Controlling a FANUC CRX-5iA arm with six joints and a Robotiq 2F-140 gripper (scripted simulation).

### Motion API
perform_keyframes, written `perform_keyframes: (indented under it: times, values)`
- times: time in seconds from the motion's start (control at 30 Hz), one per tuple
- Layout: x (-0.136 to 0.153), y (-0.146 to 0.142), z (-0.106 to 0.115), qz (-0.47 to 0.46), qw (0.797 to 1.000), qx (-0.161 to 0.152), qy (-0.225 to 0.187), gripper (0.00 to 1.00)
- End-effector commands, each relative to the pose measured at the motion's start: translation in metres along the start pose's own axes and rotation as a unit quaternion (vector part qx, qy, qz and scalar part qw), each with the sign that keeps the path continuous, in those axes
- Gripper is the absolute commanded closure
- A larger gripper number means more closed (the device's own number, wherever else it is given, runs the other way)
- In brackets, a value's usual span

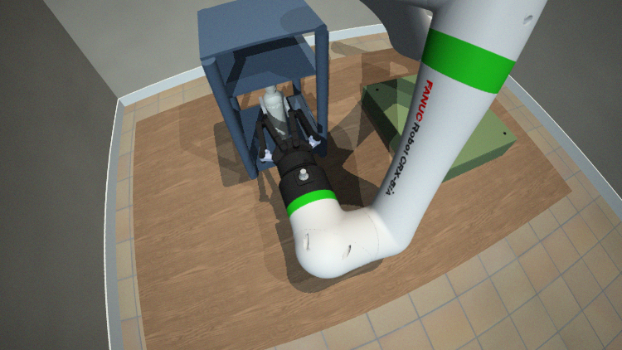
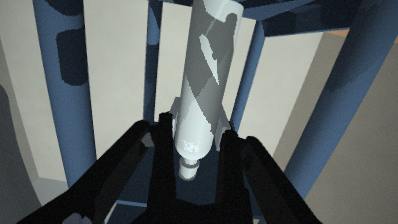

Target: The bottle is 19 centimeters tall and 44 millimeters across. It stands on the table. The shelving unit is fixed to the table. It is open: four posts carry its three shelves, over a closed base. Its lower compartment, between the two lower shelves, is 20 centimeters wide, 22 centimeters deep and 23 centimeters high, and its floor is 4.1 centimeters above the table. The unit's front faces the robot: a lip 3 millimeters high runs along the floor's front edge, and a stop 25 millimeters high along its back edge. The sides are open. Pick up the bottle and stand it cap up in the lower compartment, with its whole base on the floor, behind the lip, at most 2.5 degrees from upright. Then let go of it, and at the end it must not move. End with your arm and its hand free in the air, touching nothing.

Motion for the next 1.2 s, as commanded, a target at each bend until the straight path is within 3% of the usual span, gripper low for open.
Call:
perform_keyframes:
  times: [0.0,0.87,1.17]
  values:
    - [0.000,0.000,0.000,0.000,1.000,0.000,0.000,1.00]
    - [-0.001,0.000,0.000,0.000,1.000,0.000,0.000,1.00]
    - [-0.020,0.003,0.000,0.000,1.000,0.000,0.000,1.00]
Point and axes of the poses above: the point where the finger pads meet when closed, its own z axis back along the fingers, its own y axis across the jaws, x = y × z, the point moved 2 cm from there along z, back along the fingers, and after that the axes turned 7 degrees about z, right-handed, at the moved point
